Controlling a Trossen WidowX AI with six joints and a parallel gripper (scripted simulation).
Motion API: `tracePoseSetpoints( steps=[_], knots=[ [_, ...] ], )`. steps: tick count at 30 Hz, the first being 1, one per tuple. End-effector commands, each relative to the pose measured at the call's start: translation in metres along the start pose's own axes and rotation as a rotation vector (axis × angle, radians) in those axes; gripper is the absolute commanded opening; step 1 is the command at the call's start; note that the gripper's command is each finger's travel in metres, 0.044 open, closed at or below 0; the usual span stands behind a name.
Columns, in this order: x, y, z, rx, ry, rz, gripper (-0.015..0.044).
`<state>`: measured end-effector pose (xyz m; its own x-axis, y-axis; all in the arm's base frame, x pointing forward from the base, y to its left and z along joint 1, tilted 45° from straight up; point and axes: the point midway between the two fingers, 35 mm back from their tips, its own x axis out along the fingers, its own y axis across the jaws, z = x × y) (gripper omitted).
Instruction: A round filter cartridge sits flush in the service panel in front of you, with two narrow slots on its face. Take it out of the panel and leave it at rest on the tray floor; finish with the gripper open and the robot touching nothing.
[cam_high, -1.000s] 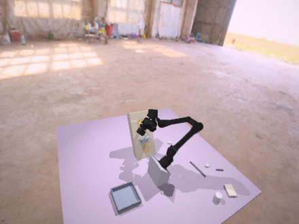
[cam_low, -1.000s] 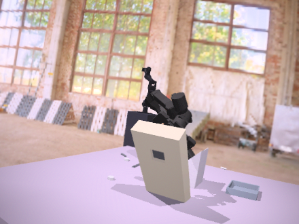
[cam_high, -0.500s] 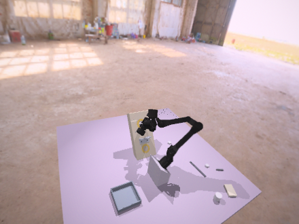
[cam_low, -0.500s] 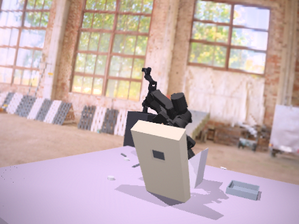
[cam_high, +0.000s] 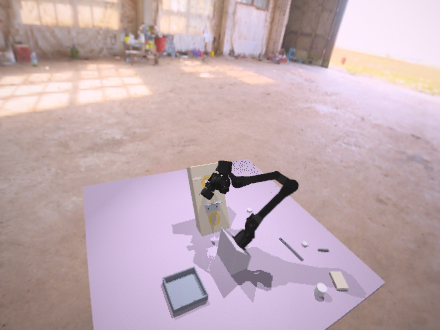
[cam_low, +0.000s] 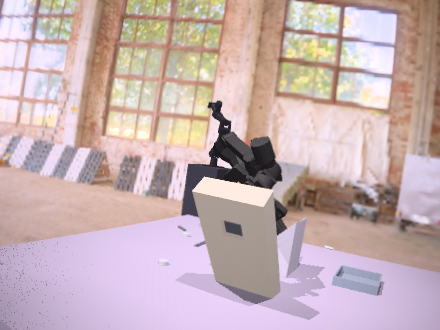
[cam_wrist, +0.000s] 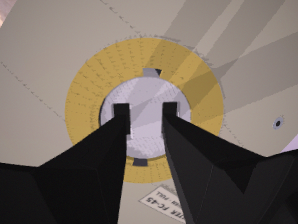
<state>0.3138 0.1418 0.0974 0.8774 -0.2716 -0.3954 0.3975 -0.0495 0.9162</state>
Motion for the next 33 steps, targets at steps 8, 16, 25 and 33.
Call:
tracePoseSetpoints(
  steps=[8, 16, 25, 33],
  knots=[
    [0.008, 0.000, 0.000, -0.006, 0.001, -0.002, 0.0088],
    [0.010, 0.000, 0.000, -0.006, 0.001, -0.002, 0.0088],
    [0.013, 0.000, 0.000, -0.006, 0.001, -0.002, 0.0088],
    [0.010, 0.000, -0.001, -0.006, 0.001, 0.005, 0.0081]
  ],
)
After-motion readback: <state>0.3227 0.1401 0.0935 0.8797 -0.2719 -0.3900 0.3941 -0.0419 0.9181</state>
